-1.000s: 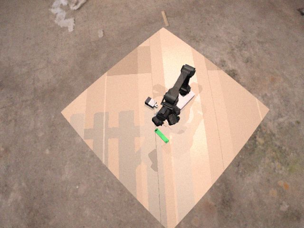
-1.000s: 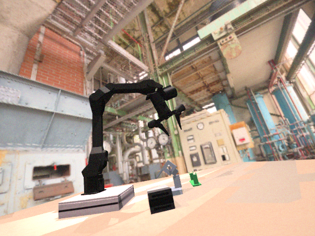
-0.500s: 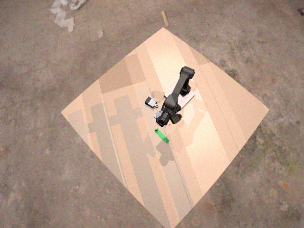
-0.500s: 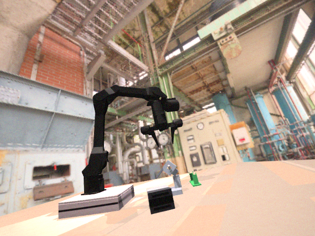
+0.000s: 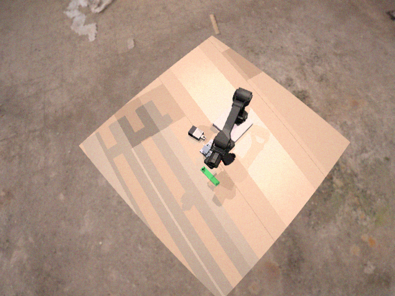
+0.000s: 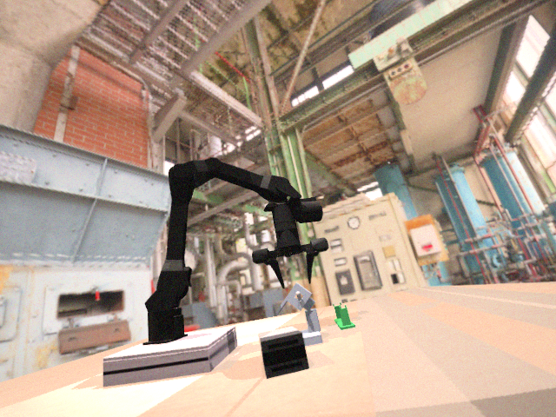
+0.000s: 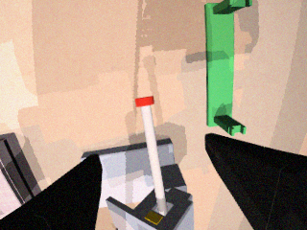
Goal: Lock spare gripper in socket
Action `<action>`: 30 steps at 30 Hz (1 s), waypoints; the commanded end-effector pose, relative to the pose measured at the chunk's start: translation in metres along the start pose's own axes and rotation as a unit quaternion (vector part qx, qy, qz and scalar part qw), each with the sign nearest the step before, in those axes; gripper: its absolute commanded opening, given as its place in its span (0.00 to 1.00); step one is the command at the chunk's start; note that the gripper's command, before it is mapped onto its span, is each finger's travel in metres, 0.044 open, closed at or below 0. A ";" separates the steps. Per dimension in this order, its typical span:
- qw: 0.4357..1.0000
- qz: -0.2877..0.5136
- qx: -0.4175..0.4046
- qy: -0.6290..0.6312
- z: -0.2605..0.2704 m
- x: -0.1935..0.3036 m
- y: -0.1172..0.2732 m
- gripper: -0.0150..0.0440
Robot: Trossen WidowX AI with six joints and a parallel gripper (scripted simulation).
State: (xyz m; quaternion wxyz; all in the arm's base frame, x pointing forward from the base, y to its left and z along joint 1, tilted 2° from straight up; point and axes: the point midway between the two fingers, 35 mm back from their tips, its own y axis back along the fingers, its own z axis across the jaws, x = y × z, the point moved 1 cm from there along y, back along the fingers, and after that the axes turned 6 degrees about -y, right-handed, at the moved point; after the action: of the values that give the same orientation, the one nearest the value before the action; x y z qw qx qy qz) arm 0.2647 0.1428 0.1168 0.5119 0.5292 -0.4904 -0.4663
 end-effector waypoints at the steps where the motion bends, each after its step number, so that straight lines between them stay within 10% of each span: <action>1: 1.000 0.001 0.002 -0.001 -0.001 0.000 -0.008 0.76; 30: 1.000 0.002 0.002 -0.001 -0.001 0.002 -0.056 0.76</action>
State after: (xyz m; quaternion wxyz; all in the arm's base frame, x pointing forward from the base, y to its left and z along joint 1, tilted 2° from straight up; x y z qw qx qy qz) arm 0.2693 0.1425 0.0703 0.5056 0.5326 -0.4936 -0.4659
